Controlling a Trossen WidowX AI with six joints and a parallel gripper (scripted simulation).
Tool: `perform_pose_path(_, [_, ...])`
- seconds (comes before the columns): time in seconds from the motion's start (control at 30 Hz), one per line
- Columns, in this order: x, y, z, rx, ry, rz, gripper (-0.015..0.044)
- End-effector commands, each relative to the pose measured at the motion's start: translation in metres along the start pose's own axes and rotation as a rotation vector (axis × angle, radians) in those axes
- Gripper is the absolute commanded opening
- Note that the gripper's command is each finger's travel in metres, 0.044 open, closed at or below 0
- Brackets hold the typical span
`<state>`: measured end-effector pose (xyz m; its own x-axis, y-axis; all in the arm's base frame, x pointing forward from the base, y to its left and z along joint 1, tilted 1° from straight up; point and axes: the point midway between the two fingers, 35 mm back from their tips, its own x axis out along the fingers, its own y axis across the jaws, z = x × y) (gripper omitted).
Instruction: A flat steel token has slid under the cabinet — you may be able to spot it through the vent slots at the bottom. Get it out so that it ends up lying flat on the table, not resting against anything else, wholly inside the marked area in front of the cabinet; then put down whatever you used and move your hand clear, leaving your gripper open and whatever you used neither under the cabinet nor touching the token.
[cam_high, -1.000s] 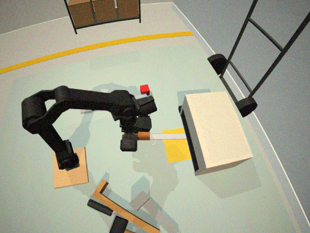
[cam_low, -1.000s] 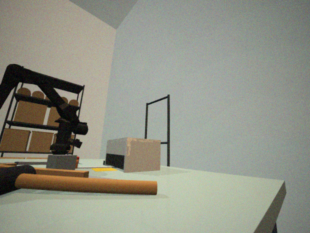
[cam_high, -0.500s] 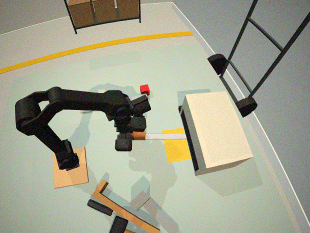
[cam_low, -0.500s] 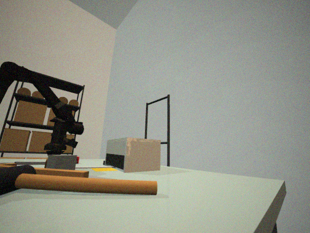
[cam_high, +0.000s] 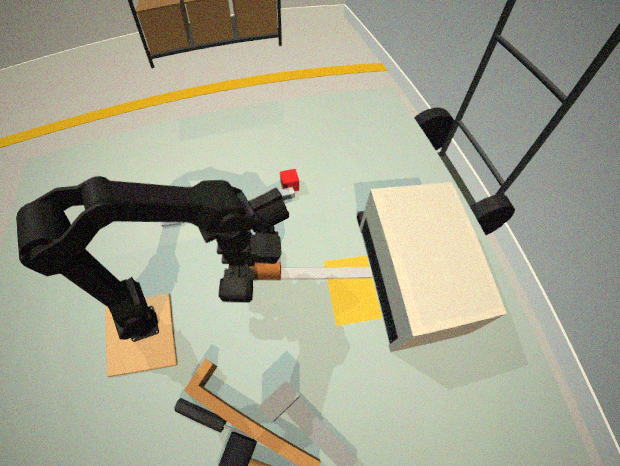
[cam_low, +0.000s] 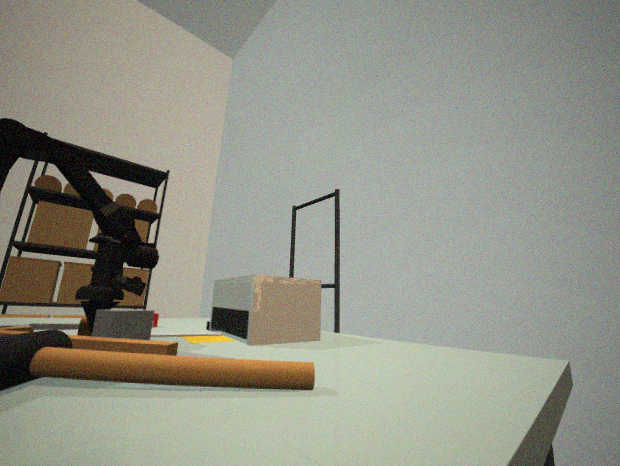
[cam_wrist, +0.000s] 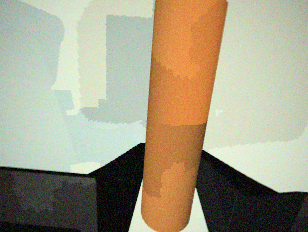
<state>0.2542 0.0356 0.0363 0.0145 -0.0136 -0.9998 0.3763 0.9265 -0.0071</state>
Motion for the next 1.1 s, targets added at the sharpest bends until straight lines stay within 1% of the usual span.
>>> perform_pose_path(0.0, [0.001, 0.000, -0.007, 0.003, 0.001, 0.000, 0.0000])
perform_pose_path(0.3, [0.001, 0.000, -0.020, 0.003, 0.002, 0.000, 0.0000])
perform_pose_path(1.07, [-0.002, 0.015, -0.018, 0.080, 0.002, 0.001, 0.0000])
